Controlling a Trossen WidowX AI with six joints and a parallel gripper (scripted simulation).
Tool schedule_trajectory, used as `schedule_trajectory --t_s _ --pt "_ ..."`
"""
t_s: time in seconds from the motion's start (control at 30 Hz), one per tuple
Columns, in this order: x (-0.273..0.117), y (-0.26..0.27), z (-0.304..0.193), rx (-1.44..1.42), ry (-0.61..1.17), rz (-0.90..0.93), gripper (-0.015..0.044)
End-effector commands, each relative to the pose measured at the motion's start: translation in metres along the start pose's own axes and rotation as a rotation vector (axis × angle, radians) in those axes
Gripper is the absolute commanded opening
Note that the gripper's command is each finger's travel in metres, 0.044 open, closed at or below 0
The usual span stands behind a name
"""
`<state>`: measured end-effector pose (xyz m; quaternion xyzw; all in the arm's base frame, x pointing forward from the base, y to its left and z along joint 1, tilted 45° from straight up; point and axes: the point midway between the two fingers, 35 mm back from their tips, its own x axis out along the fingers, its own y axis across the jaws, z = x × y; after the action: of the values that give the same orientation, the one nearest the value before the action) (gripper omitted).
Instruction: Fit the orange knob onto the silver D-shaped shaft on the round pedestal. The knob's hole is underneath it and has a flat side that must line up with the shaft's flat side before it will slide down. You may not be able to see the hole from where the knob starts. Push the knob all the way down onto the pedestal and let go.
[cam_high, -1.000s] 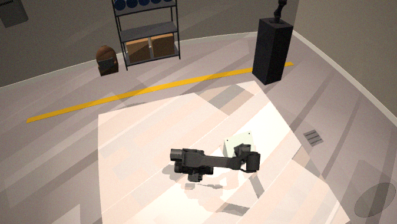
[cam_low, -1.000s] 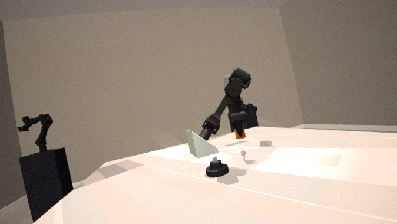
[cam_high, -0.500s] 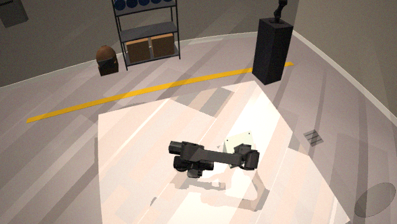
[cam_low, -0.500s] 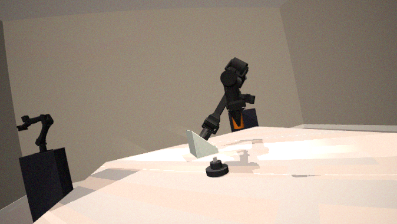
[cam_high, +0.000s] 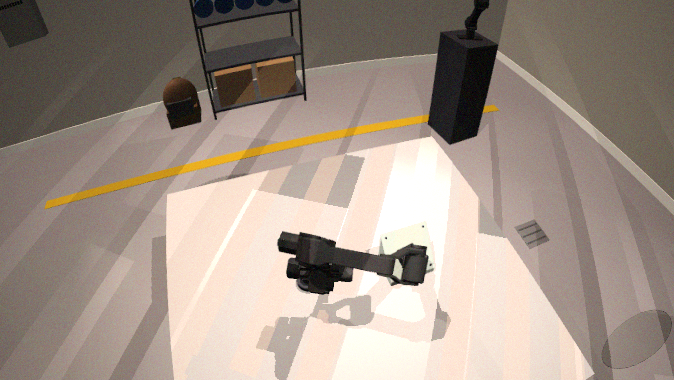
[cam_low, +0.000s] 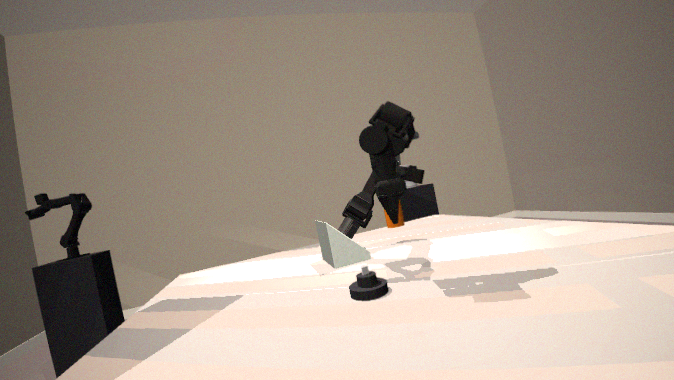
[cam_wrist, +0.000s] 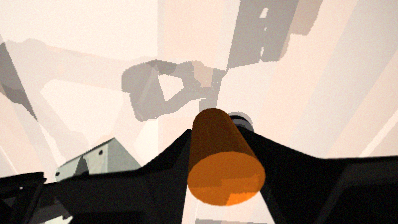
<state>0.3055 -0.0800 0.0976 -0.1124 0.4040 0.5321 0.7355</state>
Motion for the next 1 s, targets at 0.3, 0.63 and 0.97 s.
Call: schedule_trajectory --t_s 0.3,0.63,0.97 --pt "0.011 -0.025 -0.031 -0.006 0.005 -0.009 0.0" --pt "0.023 -0.042 -0.056 -0.008 0.004 -0.01 0.0" --pt "0.036 -0.057 -0.082 -0.009 0.002 -0.012 0.0"
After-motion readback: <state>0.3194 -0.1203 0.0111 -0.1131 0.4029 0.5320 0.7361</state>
